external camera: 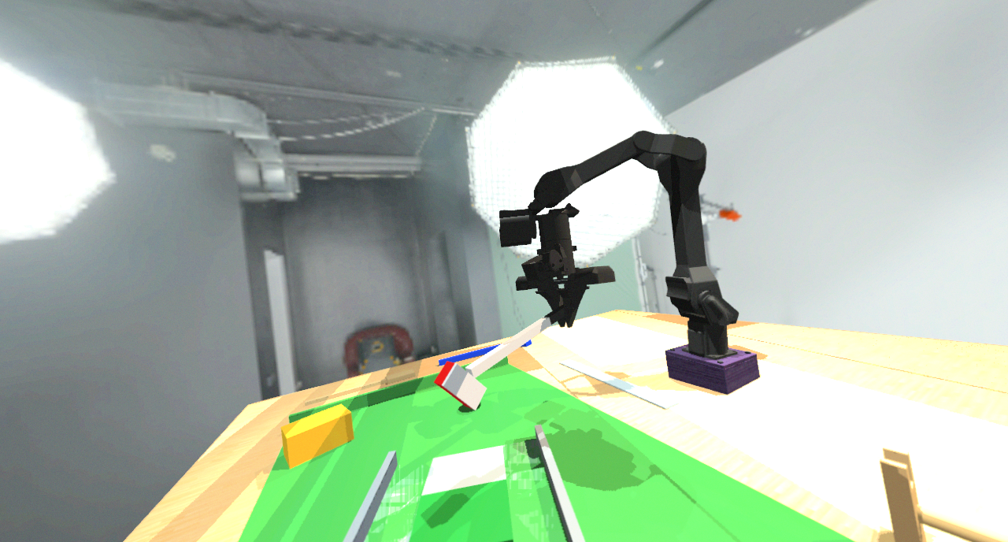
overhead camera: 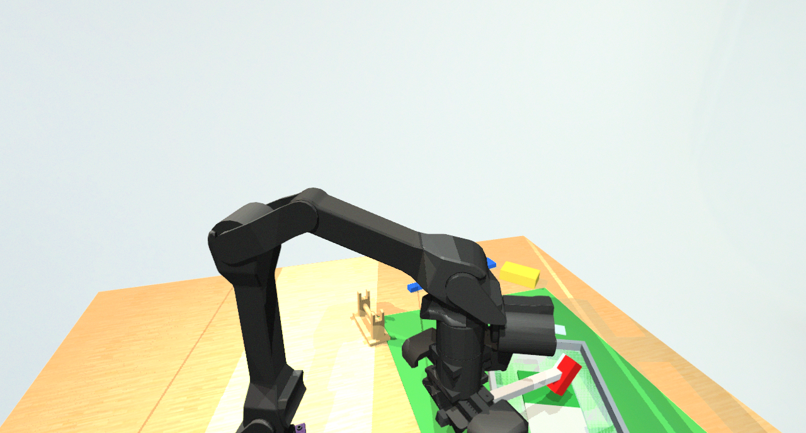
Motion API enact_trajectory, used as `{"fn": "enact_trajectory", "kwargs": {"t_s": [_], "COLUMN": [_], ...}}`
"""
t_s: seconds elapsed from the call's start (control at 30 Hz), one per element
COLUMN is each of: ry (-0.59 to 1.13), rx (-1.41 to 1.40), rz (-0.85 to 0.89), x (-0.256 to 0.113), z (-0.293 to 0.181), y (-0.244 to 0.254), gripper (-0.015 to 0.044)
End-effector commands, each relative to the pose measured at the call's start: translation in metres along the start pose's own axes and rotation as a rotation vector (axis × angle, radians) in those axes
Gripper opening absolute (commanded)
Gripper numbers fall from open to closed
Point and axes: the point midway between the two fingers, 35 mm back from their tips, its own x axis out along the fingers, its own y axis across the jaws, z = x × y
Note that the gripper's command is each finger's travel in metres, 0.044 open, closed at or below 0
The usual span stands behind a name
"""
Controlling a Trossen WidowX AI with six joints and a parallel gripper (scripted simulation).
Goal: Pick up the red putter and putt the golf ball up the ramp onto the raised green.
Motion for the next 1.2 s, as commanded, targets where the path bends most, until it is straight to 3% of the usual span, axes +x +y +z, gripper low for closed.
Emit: {"fn": "enact_trajectory", "kwargs": {"t_s": [0.0,0.57,1.17], "ry": [0.005,0.063,0.065], "rx": [0.105,0.623,0.643], "rz": [-0.014,-0.060,-0.062], "x": [-0.004,-0.016,0.024], "z": [-0.010,-0.082,-0.088], "y": [-0.015,-0.070,-0.073], "gripper": [0.0000,0.0000,0.0000]}}
